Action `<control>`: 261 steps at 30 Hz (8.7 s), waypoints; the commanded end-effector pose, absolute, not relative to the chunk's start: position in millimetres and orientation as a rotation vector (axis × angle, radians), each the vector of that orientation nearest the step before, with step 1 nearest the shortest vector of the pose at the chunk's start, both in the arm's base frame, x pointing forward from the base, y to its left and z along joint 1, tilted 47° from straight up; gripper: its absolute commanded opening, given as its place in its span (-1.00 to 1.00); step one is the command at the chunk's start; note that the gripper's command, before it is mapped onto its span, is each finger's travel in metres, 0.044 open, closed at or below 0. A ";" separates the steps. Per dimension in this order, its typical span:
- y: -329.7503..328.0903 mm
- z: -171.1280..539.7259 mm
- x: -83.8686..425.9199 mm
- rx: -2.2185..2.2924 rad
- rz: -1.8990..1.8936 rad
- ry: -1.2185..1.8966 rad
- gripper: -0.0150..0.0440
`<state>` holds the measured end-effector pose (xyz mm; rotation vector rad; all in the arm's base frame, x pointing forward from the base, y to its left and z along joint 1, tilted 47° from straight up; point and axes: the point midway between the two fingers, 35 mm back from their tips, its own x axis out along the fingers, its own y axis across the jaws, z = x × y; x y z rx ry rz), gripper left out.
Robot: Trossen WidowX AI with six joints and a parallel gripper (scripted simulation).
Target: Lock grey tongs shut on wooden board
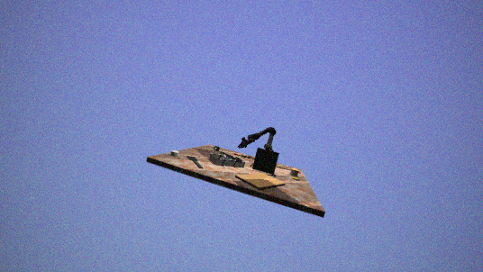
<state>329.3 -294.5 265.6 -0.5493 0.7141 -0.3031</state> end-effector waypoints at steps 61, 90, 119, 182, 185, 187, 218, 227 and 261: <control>46.4 -83.2 402.6 -2.165 1.447 1.640 1.00; 11.5 -116.4 403.2 -2.166 1.446 1.641 1.00; -10.6 -134.7 402.9 -2.163 1.433 1.639 0.67; 10.1 -117.9 407.1 -2.163 1.437 1.634 -1.00; 41.1 -90.2 409.4 -2.163 1.443 1.632 -1.00; 66.2 -65.5 407.6 -2.163 1.446 1.635 -1.00; 166.9 -114.6 350.2 -2.032 1.220 1.675 -1.00; 210.6 -158.6 299.1 -1.940 1.058 1.713 -1.00; 281.3 -216.3 132.0 -1.680 0.684 1.761 -1.00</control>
